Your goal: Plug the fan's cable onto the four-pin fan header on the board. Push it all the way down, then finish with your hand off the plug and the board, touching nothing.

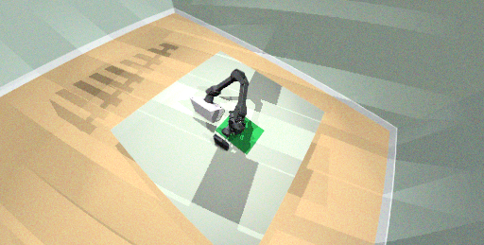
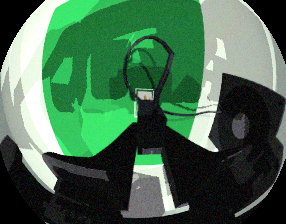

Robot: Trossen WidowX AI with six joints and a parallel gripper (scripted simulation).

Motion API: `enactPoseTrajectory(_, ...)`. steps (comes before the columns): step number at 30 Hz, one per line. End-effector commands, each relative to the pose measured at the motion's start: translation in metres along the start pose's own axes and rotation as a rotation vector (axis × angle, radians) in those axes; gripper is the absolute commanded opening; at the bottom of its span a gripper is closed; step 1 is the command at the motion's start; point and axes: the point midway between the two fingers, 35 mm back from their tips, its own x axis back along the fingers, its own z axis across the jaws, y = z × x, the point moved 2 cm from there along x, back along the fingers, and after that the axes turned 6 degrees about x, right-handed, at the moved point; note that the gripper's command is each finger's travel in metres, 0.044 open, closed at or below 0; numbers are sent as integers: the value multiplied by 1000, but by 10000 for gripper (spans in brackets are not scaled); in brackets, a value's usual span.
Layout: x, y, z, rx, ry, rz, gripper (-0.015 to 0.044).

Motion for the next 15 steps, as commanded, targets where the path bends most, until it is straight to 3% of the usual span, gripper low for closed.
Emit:
enactPoseTrajectory(1,-1,0,0,-8,4,-6,0)
enactPoseTrajectory(15,-1,3,1,-21,4,-6,0)
